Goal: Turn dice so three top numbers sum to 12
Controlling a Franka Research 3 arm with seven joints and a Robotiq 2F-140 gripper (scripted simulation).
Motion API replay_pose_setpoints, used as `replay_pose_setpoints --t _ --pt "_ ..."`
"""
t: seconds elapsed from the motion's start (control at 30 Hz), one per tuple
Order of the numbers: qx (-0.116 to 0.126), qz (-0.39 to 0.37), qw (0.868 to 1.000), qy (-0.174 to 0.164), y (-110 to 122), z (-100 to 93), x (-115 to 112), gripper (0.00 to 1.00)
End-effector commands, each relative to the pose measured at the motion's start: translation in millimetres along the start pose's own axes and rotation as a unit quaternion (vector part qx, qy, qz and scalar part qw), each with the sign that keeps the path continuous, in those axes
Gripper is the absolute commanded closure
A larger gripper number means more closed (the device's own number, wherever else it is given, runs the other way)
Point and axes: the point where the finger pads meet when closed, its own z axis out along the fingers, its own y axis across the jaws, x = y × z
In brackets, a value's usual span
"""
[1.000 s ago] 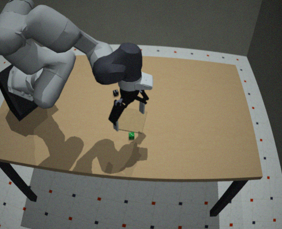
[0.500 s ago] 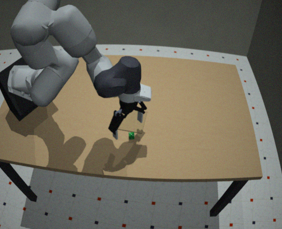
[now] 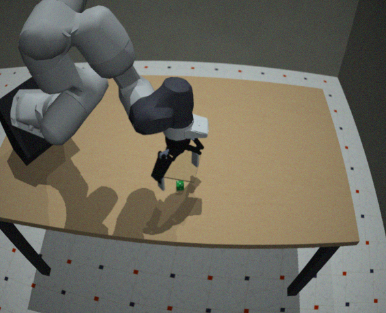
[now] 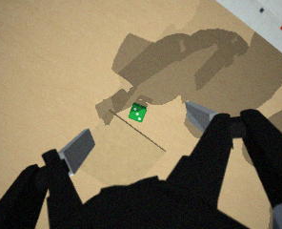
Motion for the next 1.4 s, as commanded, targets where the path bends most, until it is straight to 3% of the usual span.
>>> replay_pose_setpoints --t 0.0,1.37 --pt "0.003 0.007 1.000 0.002 -2.6 -0.5 1.6 0.00" --pt "0.003 0.007 1.000 0.002 -5.2 -0.5 -2.0 0.00"
